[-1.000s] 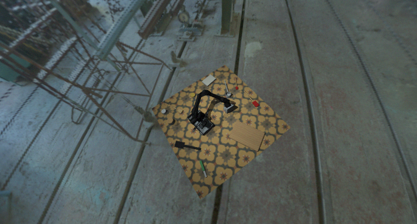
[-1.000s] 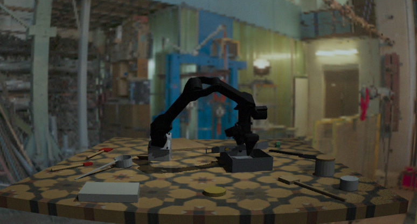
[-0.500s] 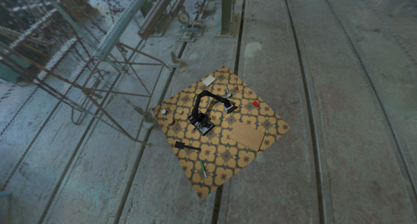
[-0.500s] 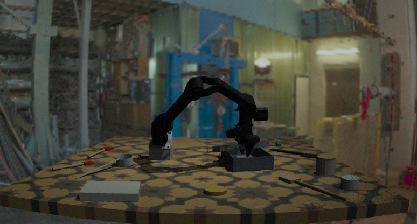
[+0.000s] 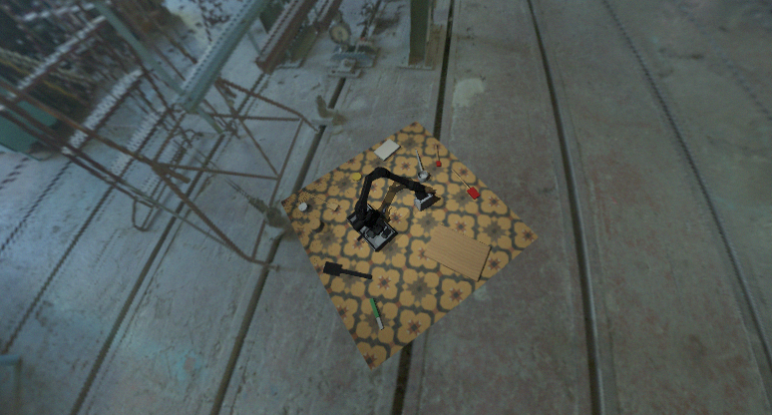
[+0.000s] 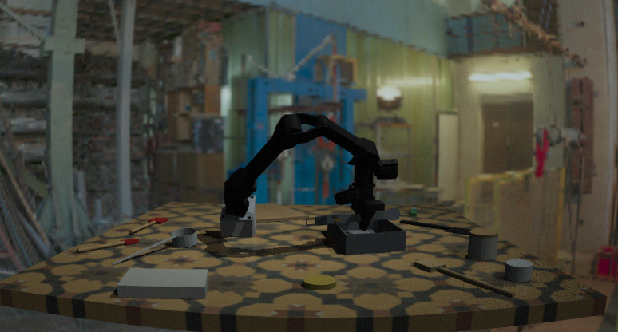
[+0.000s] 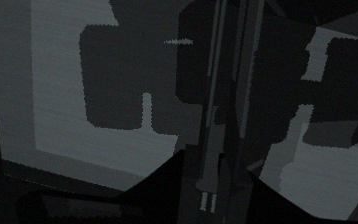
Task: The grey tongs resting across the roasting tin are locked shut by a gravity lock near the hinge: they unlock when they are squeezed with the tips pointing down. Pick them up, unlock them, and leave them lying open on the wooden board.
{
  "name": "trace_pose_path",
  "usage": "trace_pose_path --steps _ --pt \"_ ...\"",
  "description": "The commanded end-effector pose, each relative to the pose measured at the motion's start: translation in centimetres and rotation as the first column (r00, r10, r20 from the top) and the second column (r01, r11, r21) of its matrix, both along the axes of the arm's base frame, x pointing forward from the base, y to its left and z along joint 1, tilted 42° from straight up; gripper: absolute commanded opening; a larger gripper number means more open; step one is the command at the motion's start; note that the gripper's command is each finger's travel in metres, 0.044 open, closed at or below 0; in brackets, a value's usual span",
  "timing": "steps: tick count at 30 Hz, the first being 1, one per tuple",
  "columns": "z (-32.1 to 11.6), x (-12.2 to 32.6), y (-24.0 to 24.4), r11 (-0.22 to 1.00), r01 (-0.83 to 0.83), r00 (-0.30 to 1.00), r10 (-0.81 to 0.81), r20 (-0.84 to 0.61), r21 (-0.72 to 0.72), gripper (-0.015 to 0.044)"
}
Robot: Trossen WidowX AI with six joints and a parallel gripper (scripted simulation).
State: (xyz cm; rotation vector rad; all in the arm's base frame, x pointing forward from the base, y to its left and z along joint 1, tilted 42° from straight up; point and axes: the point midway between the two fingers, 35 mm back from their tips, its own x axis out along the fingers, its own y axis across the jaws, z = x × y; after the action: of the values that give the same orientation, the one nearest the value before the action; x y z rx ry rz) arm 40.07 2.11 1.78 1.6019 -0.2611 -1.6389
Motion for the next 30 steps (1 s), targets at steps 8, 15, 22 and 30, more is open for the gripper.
trace_pose_path --steps 8,15,22,30 --pt "0.0 0.0 0.0 1.0 0.001 1.0 -0.001 0.0 -0.001 -0.0021" --pt "2.1 0.0 2.0 1.0 -0.021 1.0 0.021 -0.002 0.013 -0.015" --pt "9.4 -1.7 8.1 0.994 -0.091 0.996 0.092 -0.015 0.056 -0.015" --pt "9.6 -1.8 8.3 0.994 -0.092 0.996 0.093 -0.016 0.057 -0.015"
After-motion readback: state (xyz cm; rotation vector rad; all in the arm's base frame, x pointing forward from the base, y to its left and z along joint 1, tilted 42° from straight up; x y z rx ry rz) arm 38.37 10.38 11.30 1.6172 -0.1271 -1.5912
